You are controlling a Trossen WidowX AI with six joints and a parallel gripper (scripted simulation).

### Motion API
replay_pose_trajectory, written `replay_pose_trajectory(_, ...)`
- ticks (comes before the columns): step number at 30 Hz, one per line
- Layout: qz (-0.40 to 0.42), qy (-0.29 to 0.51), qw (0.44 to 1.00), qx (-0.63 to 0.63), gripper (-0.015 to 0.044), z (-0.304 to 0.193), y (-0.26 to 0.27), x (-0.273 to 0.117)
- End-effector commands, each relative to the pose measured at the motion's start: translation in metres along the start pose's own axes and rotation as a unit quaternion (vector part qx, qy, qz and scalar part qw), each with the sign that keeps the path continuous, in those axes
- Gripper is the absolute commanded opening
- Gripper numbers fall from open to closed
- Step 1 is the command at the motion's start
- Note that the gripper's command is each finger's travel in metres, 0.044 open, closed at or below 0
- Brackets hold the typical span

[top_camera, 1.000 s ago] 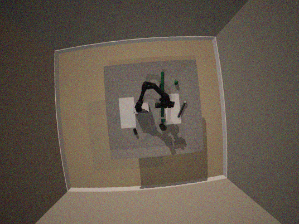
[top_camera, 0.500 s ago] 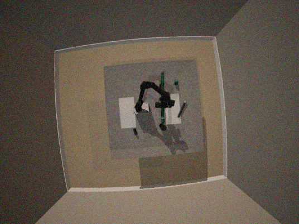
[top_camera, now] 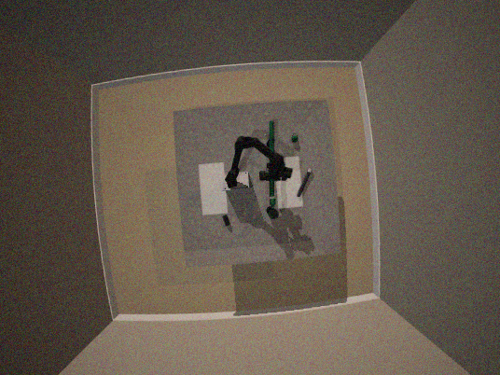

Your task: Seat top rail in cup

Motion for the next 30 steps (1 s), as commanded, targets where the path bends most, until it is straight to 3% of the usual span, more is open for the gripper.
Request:
replay_pose_trajectory(1,-0.004,0.001,1.000,-0.001,0.0000,-0.003,-0.002,-0.004)
replay_pose_trajectory(30,-0.004,0.001,1.000,-0.001,0.0000,-0.013,-0.006,-0.009)
Point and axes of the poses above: the point midway between the two fingers, 35 mm back from their tips, its own x axis out along the fingers, its own y axis across the jaws, z = x × y, the point moved 4 cm from there along -x, back along the fingers, and after that the axes turned 8 degrees about x, right-handed, at the moved point
